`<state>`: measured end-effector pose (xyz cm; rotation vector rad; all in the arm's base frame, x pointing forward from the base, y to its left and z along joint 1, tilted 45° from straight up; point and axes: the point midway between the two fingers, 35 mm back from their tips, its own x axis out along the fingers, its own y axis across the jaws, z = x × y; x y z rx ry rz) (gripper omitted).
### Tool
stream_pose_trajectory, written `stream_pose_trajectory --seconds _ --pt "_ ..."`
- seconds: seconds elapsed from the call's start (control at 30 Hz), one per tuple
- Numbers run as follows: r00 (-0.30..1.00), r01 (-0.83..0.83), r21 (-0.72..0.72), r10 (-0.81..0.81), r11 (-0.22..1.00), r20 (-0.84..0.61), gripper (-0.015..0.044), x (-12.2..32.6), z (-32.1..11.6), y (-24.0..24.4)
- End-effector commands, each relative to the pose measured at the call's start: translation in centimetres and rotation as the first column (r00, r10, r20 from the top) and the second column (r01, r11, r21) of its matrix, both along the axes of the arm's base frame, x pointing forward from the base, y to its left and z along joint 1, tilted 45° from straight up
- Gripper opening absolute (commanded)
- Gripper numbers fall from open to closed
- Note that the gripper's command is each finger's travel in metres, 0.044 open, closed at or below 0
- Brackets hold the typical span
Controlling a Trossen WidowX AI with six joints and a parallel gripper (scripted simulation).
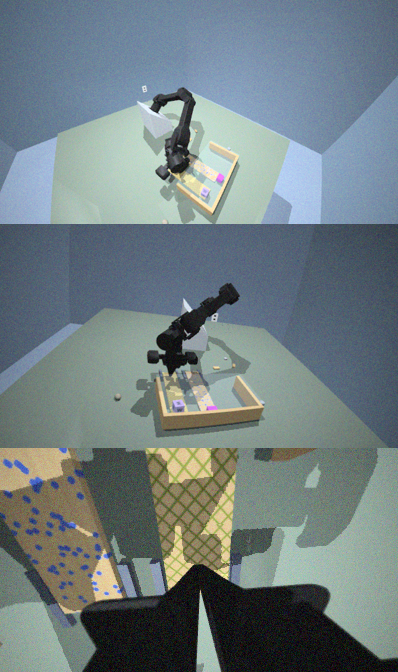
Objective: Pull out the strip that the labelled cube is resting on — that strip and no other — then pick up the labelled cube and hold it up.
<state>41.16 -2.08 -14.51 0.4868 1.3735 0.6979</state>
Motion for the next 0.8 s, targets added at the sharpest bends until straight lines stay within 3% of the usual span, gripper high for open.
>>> stream_pose_trajectory --seconds 0.0,0.77 --pt "1.0 0.003 0.005 -0.003 1.0 -0.001 0.0 0.02 -0.04 0.13" --pt "1.0 0.003 0.005 -0.003 1.0 -0.001 0.0 0.09 -0.21 0.28"
